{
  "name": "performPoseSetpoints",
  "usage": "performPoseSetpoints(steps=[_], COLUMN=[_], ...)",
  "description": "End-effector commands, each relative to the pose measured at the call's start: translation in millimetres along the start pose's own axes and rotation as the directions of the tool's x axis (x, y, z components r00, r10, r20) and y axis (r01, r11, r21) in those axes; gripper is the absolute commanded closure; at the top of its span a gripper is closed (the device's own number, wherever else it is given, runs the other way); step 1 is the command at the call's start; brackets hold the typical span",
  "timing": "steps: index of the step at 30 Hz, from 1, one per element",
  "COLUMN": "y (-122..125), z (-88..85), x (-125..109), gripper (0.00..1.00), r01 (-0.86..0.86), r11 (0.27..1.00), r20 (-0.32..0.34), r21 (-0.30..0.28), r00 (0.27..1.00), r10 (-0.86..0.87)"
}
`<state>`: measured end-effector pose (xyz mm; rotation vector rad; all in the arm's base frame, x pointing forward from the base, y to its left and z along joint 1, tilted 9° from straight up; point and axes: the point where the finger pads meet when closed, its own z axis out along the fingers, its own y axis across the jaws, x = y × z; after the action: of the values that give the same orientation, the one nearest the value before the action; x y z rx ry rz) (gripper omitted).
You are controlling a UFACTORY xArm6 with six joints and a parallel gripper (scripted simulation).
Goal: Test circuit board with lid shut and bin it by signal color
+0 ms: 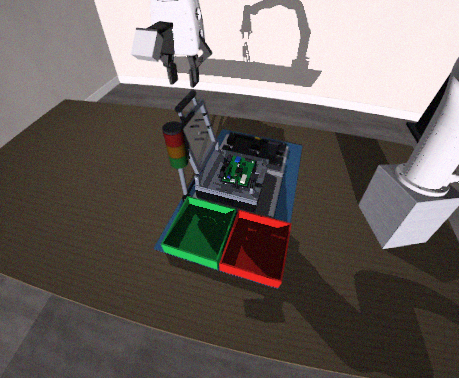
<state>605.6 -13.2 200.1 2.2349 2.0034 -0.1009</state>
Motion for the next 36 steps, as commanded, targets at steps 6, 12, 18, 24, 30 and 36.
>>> performPoseSetpoints(steps=[6,12,18,24,30,36], y=[1.2,1.2,1.2,1.2,1.3,1.7], z=[8.7,12.3,13.8,13.8,15.6,26.5], x=[0.0,0.0,0.0,0.0,0.0,0.0], gripper=[0.49,0.49,0.49,0.49,0.49,0.49], r01=[0.0,0.0,0.0,0.0,0.0,0.0], r11=[1.0,1.0,1.0,1.0,1.0,1.0], r20=[-0.001,-0.001,-0.001,-0.001,-0.001,-0.001], r21=[-0.005,-0.005,-0.005,-0.005,-0.005,-0.005], r00=[1.0,1.0,1.0,1.0,1.0,1.0], r10=[0.0,0.0,0.0,0.0,0.0,0.0])
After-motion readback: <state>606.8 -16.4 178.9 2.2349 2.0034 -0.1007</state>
